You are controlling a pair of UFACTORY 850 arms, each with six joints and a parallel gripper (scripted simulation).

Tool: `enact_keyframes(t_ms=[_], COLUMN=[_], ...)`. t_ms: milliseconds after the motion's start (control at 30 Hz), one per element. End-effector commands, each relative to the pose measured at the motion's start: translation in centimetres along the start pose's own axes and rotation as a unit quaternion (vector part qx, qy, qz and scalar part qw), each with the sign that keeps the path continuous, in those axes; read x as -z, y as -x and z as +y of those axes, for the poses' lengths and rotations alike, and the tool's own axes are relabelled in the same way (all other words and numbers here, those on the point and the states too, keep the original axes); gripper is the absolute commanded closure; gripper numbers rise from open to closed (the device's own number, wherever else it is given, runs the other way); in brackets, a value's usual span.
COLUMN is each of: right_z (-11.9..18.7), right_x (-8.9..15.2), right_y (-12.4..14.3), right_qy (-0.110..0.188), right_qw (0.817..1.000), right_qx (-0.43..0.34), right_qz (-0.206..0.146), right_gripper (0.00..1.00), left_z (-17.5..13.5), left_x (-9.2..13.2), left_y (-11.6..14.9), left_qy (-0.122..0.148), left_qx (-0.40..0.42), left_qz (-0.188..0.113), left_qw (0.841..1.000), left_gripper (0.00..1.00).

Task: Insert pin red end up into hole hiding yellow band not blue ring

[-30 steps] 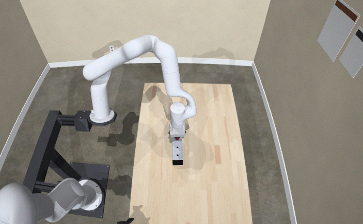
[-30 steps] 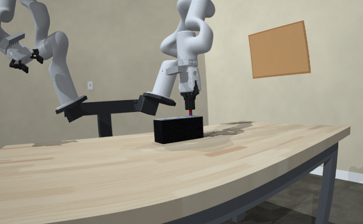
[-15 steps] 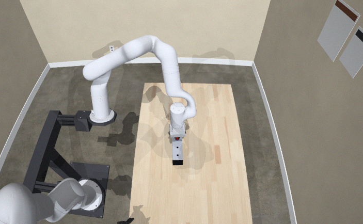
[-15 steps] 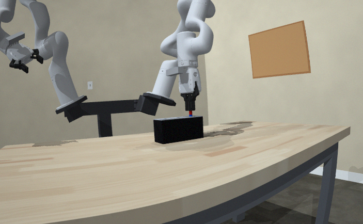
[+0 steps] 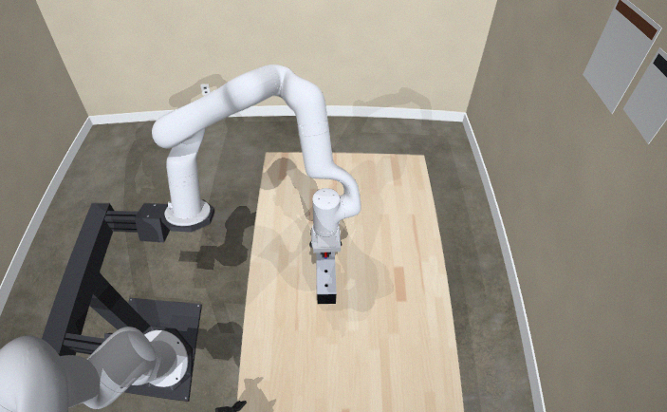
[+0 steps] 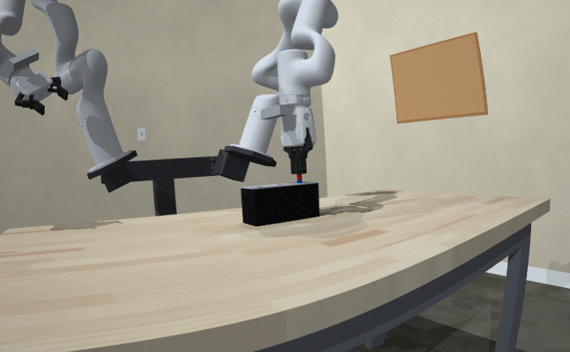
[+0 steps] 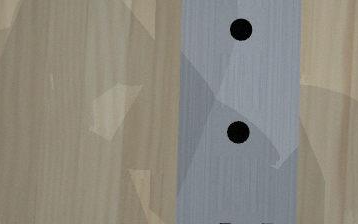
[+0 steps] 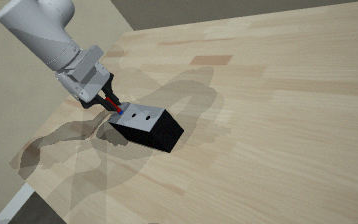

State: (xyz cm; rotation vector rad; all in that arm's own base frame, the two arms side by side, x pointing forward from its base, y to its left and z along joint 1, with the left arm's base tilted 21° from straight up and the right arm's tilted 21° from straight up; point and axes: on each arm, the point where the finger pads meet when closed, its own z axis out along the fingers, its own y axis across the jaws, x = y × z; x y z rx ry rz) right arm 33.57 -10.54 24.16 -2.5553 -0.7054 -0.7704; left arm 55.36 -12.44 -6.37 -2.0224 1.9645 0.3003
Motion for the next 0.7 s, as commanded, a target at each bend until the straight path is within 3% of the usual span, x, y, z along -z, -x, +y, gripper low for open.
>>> enact_keyframes(t_ms=[0, 667], right_z=[0.03, 0.03], right_x=[0.04, 0.04], right_y=[-0.06, -0.06], right_qy=[0.000, 0.000], right_qw=[1.000, 1.000], right_qx=[0.001, 0.001], right_qz=[0.000, 0.000], right_gripper=[0.00, 0.00], left_z=[-0.06, -0.19], left_x=[0.07, -0.32], left_y=[-0.02, -0.02], left_qy=[-0.001, -0.001], left_qx=[0.000, 0.000], left_qz=[0.000, 0.000], left_qw=[1.000, 1.000], left_gripper=[1.00, 1.00])
